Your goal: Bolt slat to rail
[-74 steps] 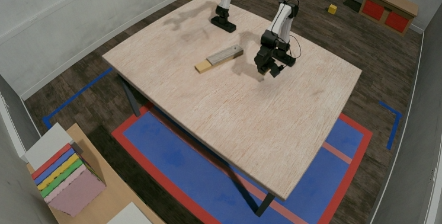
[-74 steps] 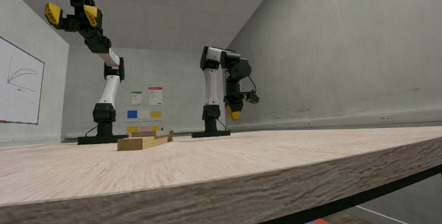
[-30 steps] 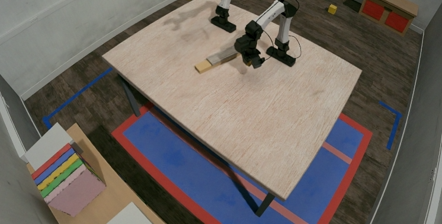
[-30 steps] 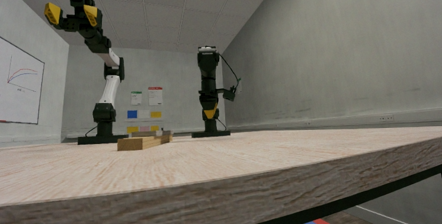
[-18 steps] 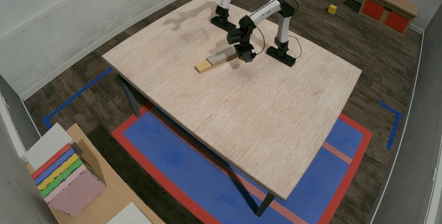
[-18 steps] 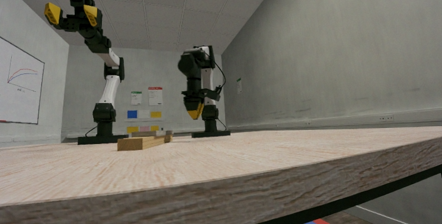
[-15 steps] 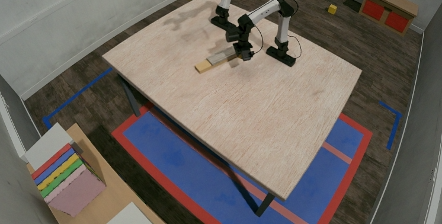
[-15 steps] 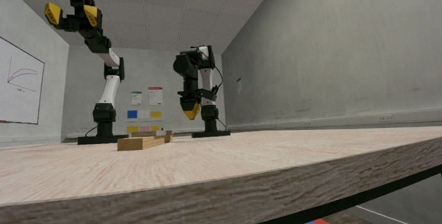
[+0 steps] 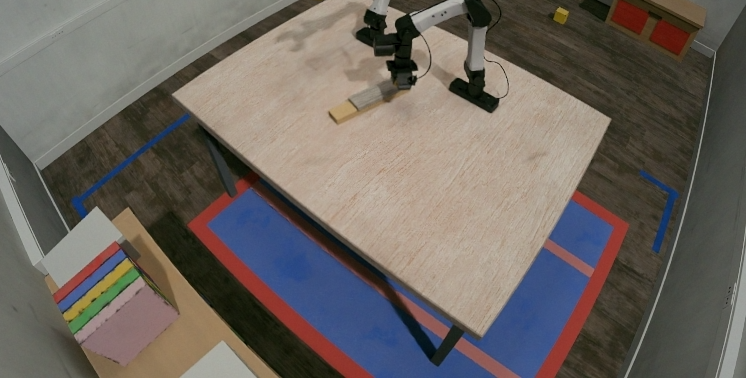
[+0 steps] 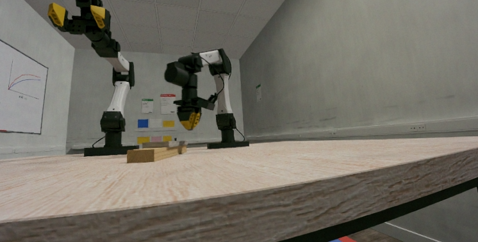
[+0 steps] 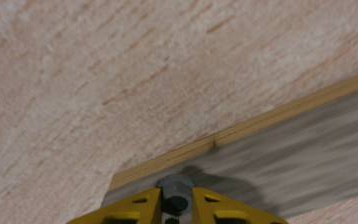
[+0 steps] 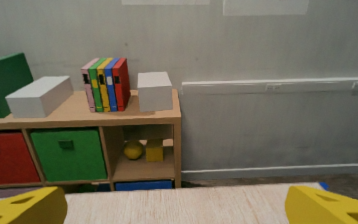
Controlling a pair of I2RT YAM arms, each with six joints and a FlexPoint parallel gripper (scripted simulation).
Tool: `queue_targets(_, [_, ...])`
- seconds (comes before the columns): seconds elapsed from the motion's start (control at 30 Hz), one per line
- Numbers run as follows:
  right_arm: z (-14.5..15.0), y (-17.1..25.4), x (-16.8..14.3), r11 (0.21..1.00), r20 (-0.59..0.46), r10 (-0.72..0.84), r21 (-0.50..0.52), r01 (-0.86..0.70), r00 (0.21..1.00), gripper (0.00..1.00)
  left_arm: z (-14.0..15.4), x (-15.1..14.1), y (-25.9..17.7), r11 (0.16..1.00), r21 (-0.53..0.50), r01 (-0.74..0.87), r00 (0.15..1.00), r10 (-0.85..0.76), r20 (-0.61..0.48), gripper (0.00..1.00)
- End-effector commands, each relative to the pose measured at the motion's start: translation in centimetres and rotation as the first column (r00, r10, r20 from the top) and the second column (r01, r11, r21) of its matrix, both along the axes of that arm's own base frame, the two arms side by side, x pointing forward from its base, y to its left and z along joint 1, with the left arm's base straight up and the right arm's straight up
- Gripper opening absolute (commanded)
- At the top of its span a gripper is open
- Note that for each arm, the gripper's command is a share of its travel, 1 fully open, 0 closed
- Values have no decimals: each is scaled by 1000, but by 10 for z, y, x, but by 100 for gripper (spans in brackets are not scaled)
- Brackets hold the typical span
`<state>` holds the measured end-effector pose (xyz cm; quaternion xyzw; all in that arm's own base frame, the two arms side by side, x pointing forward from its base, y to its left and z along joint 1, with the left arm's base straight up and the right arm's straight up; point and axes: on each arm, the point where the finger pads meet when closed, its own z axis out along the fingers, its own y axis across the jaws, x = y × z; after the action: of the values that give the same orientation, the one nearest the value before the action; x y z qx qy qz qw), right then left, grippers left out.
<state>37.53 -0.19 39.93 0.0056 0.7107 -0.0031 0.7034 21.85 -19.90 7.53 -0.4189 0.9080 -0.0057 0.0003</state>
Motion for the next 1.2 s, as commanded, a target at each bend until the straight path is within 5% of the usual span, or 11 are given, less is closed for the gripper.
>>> queue_targets(0.0, [8, 2, -1, 1000, 24, 12, -4, -12, 1000, 100, 5, -2, -10, 1000, 2, 2, 1000, -2, 3, 14])
queue_targets(0.37, [8, 2, -1, 1000, 24, 12, -4, -12, 1000, 100, 2, -34, -44, 994, 11, 105, 994, -105, -6, 14])
queue_targets(1.17, [8, 2, -1, 1000, 24, 12, -4, -12, 1000, 100, 4, -36, -46, 994, 2, 107, 994, -107, 3, 14])
